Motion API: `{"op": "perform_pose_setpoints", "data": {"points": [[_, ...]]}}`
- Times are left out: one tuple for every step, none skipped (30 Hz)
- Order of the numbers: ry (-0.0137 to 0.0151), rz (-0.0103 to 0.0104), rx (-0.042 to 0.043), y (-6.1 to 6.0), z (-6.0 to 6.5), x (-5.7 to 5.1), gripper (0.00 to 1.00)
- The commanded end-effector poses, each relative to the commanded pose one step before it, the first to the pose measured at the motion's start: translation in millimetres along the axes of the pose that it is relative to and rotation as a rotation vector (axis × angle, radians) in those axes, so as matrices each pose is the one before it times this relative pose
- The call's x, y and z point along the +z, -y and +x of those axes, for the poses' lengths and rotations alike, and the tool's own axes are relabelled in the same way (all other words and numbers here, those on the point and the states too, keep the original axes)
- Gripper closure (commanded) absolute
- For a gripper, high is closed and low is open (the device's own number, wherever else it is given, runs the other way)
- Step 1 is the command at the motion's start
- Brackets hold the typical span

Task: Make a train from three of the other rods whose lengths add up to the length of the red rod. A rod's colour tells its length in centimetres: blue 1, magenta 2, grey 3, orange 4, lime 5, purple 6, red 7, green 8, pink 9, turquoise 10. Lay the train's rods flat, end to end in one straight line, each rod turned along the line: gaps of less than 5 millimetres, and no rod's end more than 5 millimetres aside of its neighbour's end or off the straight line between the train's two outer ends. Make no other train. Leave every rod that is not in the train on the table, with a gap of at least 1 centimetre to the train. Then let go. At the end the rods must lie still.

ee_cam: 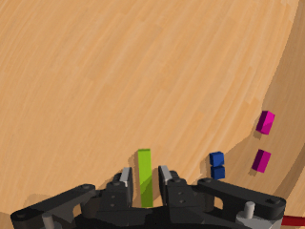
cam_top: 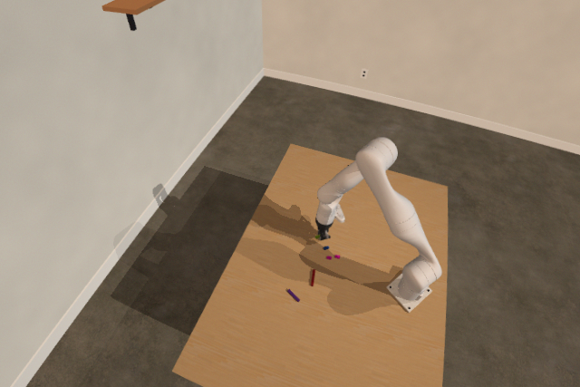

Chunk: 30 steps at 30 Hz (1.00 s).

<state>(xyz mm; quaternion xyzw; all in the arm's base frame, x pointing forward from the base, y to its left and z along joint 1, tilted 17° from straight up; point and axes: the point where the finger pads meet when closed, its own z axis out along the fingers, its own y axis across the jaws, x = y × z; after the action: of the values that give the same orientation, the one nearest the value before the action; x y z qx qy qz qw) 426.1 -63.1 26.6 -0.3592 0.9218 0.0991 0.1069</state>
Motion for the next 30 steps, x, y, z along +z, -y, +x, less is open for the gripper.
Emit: {"op": "perform_pose_setpoints", "data": {"points": [[0.00055,0.00155,0.00003,0.52,-0.18,-0.59,0.76],[0.0,0.0,0.0,0.0,0.0,0.0,0.76],[0.0,0.0,0.0,0.0,0.0,0.0,0.76],[0.0,0.0,0.0,0.0,0.0,0.0,0.76],[0.0,0.0,0.0,0.0,0.0,0.0,0.76],[0.0,0.0,0.0,0.0,0.0,0.0,0.76],[0.0,0.0,0.0,0.0,0.0,0.0,0.76],[0.0,0.0,0.0,0.0,0.0,0.0,0.76],[0.0,0.0,0.0,0.0,0.0,0.0,0.76],[0.0,0.0,0.0,0.0,0.0,0.0,0.76],[0.0,0.0,0.0,0.0,0.0,0.0,0.76],[0.0,0.0,0.0,0.0,0.0,0.0,0.76],[0.0,0.0,0.0,0.0,0.0,0.0,0.76],[0.0,0.0,0.0,0.0,0.0,0.0,0.76],[0.0,0.0,0.0,0.0,0.0,0.0,0.95],[0.0,0.0,0.0,0.0,0.0,0.0,0.95],[0.0,0.0,0.0,0.0,0.0,0.0,0.95],[0.0,0.0,0.0,0.0,0.0,0.0,0.95],[0.0,0.0,0.0,0.0,0.0,0.0,0.95],[0.0,0.0,0.0,0.0,0.0,0.0,0.95],[0.0,0.0,0.0,0.0,0.0,0.0,0.95],[0.0,0.0,0.0,0.0,0.0,0.0,0.95],[0.0,0.0,0.0,0.0,0.0,0.0,0.95],[0.0,0.0,0.0,0.0,0.0,0.0,0.95],[0.0,0.0,0.0,0.0,0.0,0.0,0.95],[0.0,0.0,0.0,0.0,0.0,0.0,0.95],[0.0,0.0,0.0,0.0,0.0,0.0,0.95],[0.0,0.0,0.0,0.0,0.0,0.0,0.95],[0.0,0.0,0.0,0.0,0.0,0.0,0.95],[0.0,0.0,0.0,0.0,0.0,0.0,0.95]]}}
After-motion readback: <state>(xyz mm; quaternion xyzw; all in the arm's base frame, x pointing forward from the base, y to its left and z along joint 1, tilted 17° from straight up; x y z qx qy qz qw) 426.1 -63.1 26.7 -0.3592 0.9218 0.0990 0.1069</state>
